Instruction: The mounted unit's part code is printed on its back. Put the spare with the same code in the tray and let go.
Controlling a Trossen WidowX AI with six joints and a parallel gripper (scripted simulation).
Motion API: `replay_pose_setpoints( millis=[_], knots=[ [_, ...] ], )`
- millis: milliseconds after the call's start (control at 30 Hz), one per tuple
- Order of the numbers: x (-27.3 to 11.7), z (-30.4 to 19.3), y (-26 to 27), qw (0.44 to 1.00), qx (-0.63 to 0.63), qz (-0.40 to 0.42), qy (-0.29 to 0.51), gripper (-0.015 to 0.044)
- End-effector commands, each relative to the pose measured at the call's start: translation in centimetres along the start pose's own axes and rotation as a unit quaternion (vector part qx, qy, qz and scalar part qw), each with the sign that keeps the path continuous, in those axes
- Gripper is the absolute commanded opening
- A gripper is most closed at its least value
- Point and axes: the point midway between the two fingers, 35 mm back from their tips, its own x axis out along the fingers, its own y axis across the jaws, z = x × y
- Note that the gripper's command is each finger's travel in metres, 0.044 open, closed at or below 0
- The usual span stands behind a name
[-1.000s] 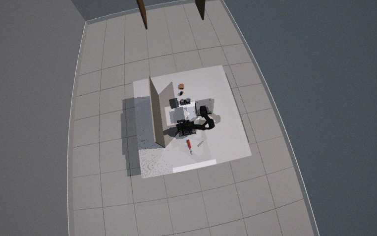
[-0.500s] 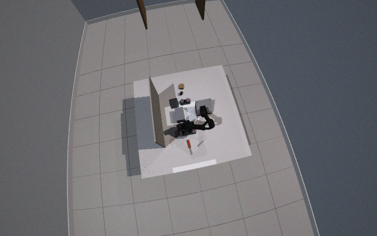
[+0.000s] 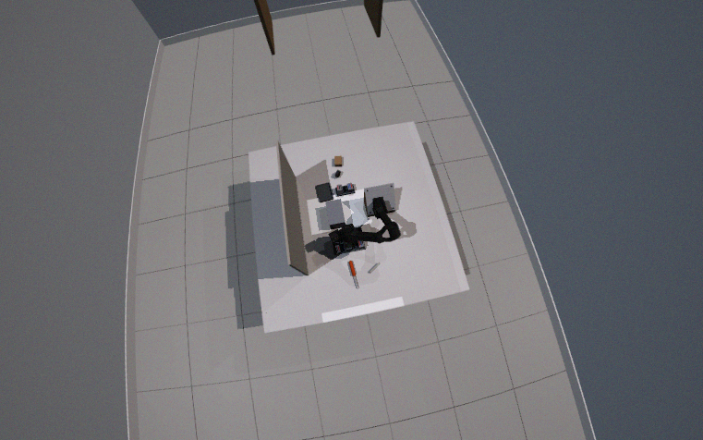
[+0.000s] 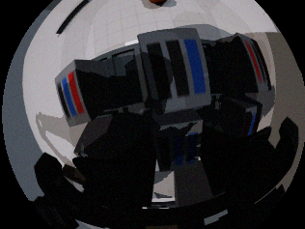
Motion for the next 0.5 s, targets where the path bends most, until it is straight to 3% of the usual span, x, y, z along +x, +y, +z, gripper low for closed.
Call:
replay_pose_setpoints(
  millis=[0,133,467],
  knots=[
    [0.0,0.0,0.0,1.0,-0.001,0.0,0.0,0.0],
    [-0.3,0.0,-0.1,1.0,-0.001,0.0,0.001,0.0],
    [-5.5,-0.2,-0.3,1.0,0.001,0.0,0.006,0.0]
  ],
)
